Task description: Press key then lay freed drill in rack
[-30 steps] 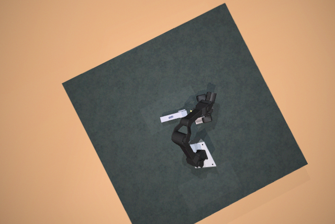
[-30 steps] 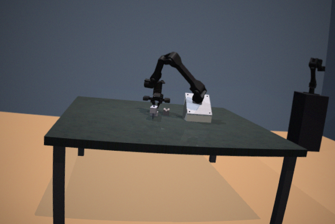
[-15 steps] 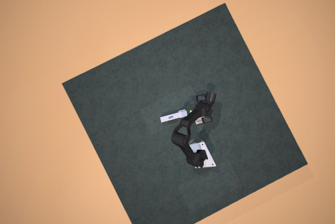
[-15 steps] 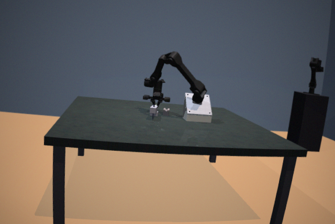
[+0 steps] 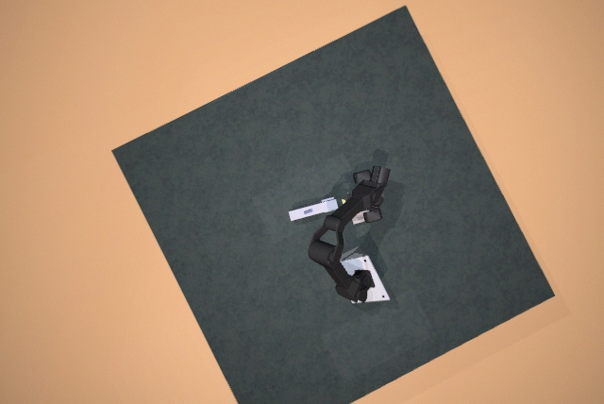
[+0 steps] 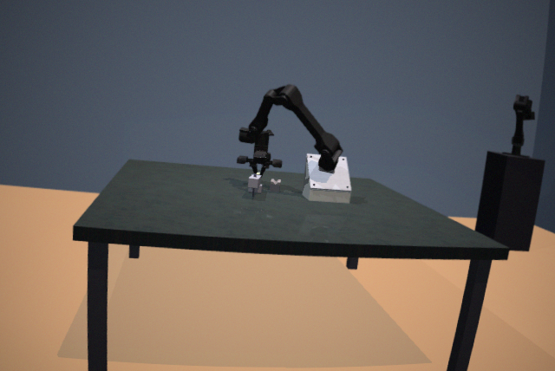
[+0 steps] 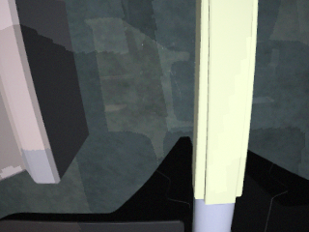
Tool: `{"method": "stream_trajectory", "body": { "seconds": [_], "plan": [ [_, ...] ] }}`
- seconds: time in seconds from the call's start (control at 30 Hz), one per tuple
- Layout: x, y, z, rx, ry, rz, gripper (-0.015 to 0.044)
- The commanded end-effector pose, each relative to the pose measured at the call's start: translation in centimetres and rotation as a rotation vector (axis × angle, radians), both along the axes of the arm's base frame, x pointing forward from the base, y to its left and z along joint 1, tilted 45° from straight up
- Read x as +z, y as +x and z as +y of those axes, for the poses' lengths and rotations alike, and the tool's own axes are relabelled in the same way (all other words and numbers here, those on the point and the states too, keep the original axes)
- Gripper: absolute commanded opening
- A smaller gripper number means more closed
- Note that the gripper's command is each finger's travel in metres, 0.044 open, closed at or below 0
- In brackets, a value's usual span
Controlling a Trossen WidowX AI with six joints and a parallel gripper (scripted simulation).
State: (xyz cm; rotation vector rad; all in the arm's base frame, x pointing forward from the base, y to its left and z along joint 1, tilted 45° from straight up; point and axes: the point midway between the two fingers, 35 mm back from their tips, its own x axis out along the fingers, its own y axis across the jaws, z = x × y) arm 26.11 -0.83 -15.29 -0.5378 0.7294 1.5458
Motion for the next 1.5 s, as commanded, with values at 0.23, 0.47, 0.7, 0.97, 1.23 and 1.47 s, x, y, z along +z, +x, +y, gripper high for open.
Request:
{"method": "stream_trajectory", "body": {
  "seconds": [0.23,0.47,0.7,0.97,1.23,1.47],
  "plan": [
    [0.5,0.0,-0.4,0.000,-0.002,-0.005,0.0000],
    [0.7,0.0,-0.6,0.000,-0.002,-0.004,0.0000],
    [1.0,0.0,-0.7,0.000,-0.002,-0.004,0.0000],
    [1.2,0.0,-0.9,0.000,-0.002,-0.004,0.0000],
    [1.5,0.0,-1.1,0.000,-0.002,-0.004,0.0000],
    [1.6,-0.1,-1.2,0.000,-0.003,-0.004,0.0000]
  ]
}}
